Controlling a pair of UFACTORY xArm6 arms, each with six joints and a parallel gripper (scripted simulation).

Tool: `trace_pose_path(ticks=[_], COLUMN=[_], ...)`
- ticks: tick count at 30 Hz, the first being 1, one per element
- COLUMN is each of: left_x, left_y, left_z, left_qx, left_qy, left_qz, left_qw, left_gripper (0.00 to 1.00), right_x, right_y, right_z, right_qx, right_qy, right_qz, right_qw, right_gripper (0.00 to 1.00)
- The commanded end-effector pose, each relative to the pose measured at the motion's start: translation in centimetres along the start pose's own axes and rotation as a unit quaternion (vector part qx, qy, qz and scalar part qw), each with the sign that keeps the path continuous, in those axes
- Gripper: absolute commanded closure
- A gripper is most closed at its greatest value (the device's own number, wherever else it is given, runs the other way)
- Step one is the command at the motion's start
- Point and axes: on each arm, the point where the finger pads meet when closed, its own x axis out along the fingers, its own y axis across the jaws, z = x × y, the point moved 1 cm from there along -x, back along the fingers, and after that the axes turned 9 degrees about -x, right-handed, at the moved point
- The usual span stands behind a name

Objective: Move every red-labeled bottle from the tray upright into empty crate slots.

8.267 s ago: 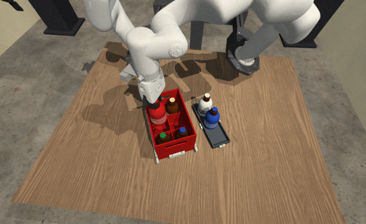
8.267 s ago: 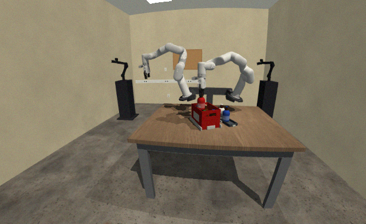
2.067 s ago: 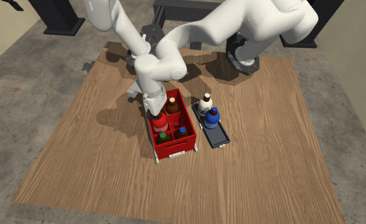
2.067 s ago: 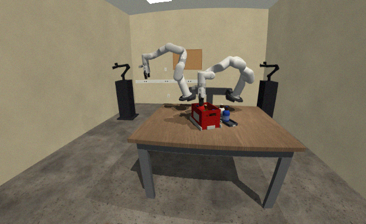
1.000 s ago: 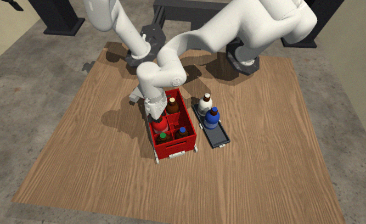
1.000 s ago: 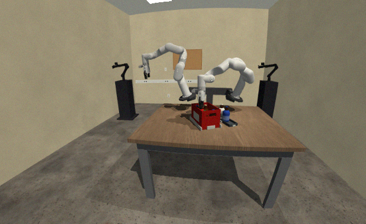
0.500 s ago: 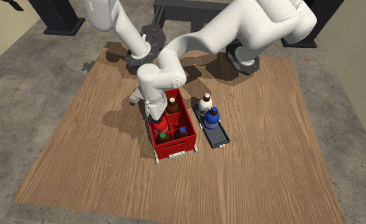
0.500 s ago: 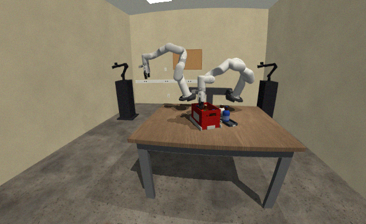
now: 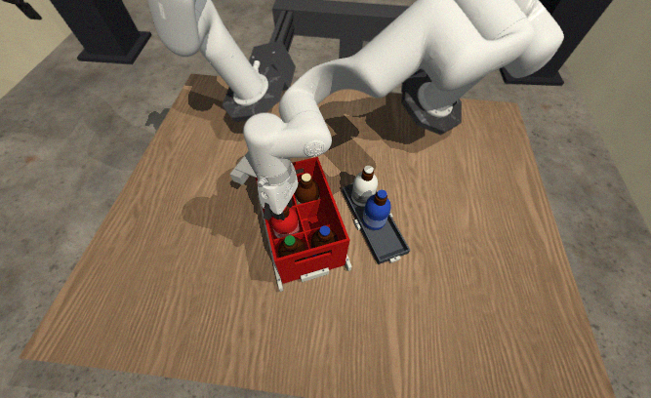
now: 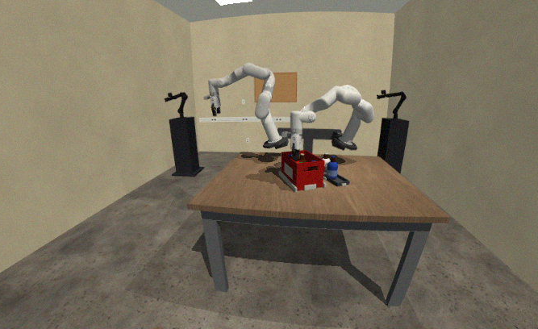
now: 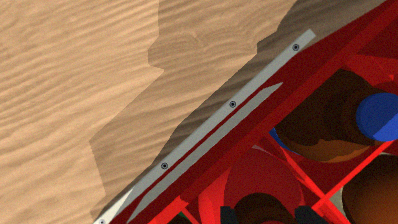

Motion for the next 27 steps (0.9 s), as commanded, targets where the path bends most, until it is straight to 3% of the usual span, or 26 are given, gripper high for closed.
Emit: trace_pose_path(ticks=[1, 27], left_x=[-0.28, 0.17], left_y=[-0.16, -0.16], left_z=[-0.10, -0.10], left_qx=[0.000, 0.000], left_qy=[0.002, 0.002], left_qz=[-0.002, -0.002], left_qw=[1.000, 1.000], left_gripper=[1.00, 1.00], right_x=[-0.18, -0.18], right_y=[0.02, 0.02], right_z=[-0.10, -0.10], right_qx=[0.000, 0.000], right_qy=[0.002, 0.002], right_qz=[0.000, 0.000], right_qw=[1.000, 1.000], right_gripper=[0.00, 0.00])
